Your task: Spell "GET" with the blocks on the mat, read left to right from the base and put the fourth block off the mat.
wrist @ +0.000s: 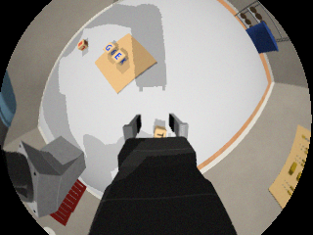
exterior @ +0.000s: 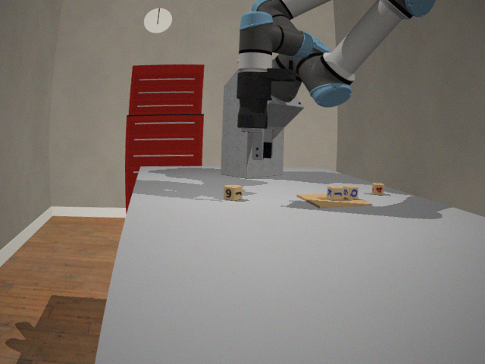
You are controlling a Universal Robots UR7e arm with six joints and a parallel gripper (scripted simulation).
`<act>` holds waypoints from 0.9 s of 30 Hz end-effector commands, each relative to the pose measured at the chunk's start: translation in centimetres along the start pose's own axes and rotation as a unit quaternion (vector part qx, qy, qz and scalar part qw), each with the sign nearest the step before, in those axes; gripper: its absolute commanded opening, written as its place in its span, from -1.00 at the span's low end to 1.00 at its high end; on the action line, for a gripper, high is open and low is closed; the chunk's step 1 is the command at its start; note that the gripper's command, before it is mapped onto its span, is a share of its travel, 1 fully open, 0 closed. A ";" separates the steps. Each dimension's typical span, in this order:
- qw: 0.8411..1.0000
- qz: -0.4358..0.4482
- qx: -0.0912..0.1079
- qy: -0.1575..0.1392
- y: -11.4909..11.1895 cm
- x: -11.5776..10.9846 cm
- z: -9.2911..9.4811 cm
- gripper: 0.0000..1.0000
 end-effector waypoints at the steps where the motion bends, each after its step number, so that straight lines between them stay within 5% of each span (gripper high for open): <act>1: 0.998 0.069 -0.003 0.002 0.7 -3.6 0.0 1.00; 11: 0.993 0.120 -0.004 0.005 0.9 -6.2 0.1 1.00; 27: 0.992 0.123 -0.003 0.006 0.8 -6.2 0.2 1.00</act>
Point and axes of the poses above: the point where the finger pads meet when closed, its own z axis out along the fingers, its own y axis across the jaws, x = y × z, the point moved 4 cm from there along -z, back along the fingers, and after that the axes turned 4 degrees about -z, right-handed, at the moved point
